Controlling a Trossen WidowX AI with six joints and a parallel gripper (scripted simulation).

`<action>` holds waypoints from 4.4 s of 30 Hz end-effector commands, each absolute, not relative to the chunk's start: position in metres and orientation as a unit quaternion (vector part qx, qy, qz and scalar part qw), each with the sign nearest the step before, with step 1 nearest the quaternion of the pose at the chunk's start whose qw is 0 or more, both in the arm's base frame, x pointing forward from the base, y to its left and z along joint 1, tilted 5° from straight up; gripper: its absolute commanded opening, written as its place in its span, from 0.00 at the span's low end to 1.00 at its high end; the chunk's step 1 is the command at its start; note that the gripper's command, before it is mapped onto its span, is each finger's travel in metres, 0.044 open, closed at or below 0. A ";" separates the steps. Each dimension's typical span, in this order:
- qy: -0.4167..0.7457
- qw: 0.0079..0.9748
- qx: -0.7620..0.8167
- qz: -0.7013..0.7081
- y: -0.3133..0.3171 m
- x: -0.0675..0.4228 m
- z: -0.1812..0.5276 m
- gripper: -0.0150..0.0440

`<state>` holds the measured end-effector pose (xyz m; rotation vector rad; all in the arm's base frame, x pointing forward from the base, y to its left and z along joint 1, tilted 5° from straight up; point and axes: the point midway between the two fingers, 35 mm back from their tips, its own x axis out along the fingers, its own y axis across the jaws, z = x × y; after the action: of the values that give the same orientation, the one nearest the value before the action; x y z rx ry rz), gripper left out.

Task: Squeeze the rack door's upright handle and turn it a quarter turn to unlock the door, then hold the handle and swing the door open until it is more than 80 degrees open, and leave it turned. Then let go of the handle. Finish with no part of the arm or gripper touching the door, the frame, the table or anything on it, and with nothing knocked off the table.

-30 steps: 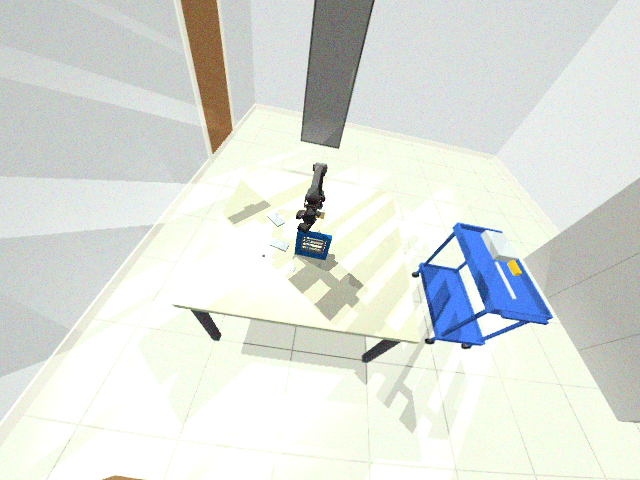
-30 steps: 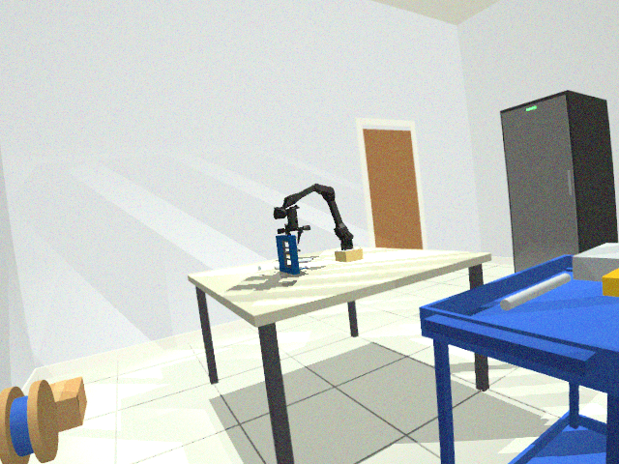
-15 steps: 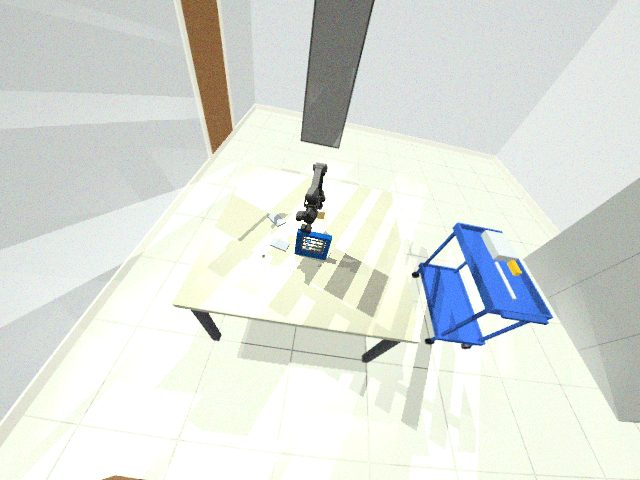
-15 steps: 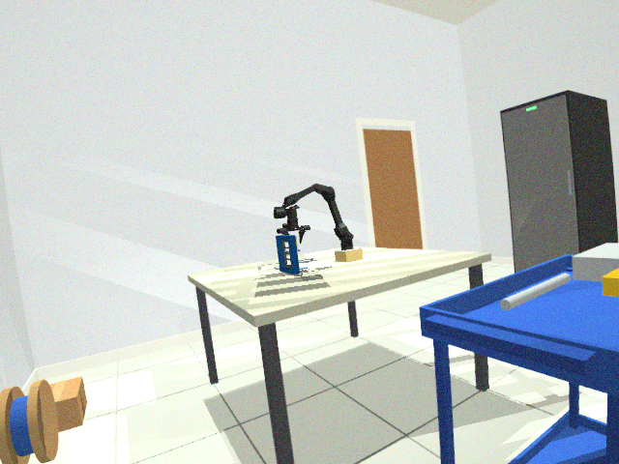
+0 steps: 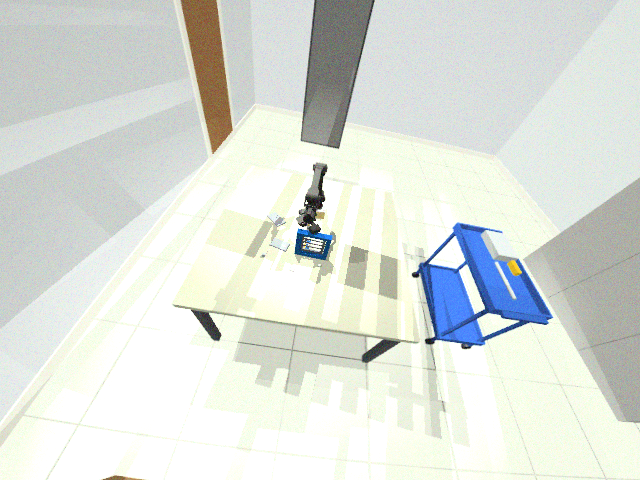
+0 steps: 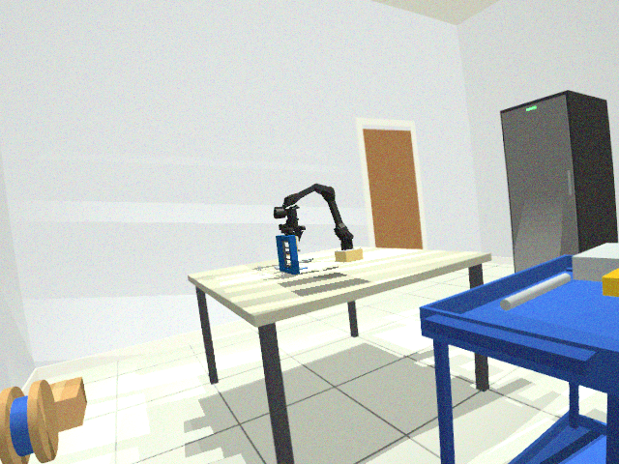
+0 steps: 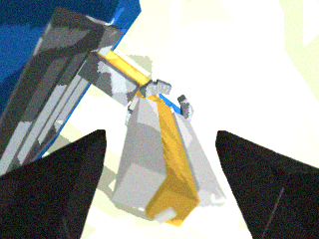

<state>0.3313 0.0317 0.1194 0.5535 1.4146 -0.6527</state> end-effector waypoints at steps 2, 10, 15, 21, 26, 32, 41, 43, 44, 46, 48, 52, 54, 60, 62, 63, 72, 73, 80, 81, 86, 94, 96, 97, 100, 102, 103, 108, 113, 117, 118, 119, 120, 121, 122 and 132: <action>0.660 0.700 0.167 -0.215 0.032 0.331 0.119 0.75; 0.689 0.719 0.026 -0.080 0.032 0.331 0.119 0.75; 0.694 0.717 -0.064 0.005 0.032 0.331 0.119 0.75; 0.686 0.700 -0.169 0.108 0.032 0.331 0.119 0.75; 0.667 0.673 -0.254 0.192 0.032 0.331 0.119 0.75; 0.631 0.629 -0.351 0.288 0.032 0.331 0.119 0.75; 0.552 0.535 -0.482 0.421 0.032 0.331 0.119 0.75; 0.530 0.511 -0.508 0.448 0.032 0.331 0.119 0.75; 0.519 0.498 -0.520 0.461 0.032 0.331 0.119 0.75; 0.496 0.472 -0.544 0.486 0.032 0.331 0.119 0.75; 0.471 0.444 -0.567 0.510 0.032 0.331 0.119 0.75; 0.427 0.396 -0.601 0.547 0.032 0.331 0.119 0.75; 0.425 0.394 -0.603 0.549 0.032 0.331 0.119 0.75; 0.425 0.394 -0.603 0.549 0.032 0.331 0.119 0.73; 0.425 0.394 -0.603 0.549 0.032 0.331 0.119 0.71; 0.425 0.394 -0.603 0.549 0.032 0.331 0.119 0.70; 0.425 0.394 -0.603 0.549 0.032 0.331 0.119 0.60; 0.425 0.394 -0.603 0.549 0.032 0.331 0.119 0.59; 0.425 0.394 -0.603 0.549 0.032 0.331 0.119 0.51; 0.425 0.394 -0.603 0.549 0.032 0.331 0.119 0.49; 0.425 0.394 -0.603 0.549 0.032 0.331 0.119 0.44; 0.425 0.394 -0.603 0.549 0.032 0.331 0.119 0.35; 0.425 0.394 -0.603 0.549 0.032 0.331 0.119 0.33; 0.425 0.394 -0.603 0.549 0.032 0.331 0.119 0.31; 0.425 0.394 -0.603 0.549 0.032 0.331 0.119 0.29; 0.426 0.395 -0.602 0.548 0.032 0.331 0.119 0.29; 0.429 0.397 -0.600 0.546 0.032 0.330 0.119 0.29; 0.455 0.426 -0.580 0.525 0.034 0.327 0.119 0.29; 0.481 0.455 -0.557 0.501 0.035 0.323 0.119 0.29; 0.501 0.478 -0.538 0.481 0.036 0.320 0.118 0.29; 0.506 0.483 -0.533 0.476 0.036 0.319 0.118 0.29; 0.511 0.488 -0.528 0.471 0.037 0.318 0.118 0.29; 0.515 0.493 -0.523 0.466 0.037 0.317 0.118 0.29; 0.520 0.498 -0.519 0.461 0.037 0.316 0.118 0.29; 0.524 0.503 -0.514 0.456 0.038 0.314 0.118 0.29; 0.564 0.548 -0.465 0.407 0.045 0.300 0.117 0.29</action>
<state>0.3026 0.0420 0.1167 -1.1507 1.3256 1.0162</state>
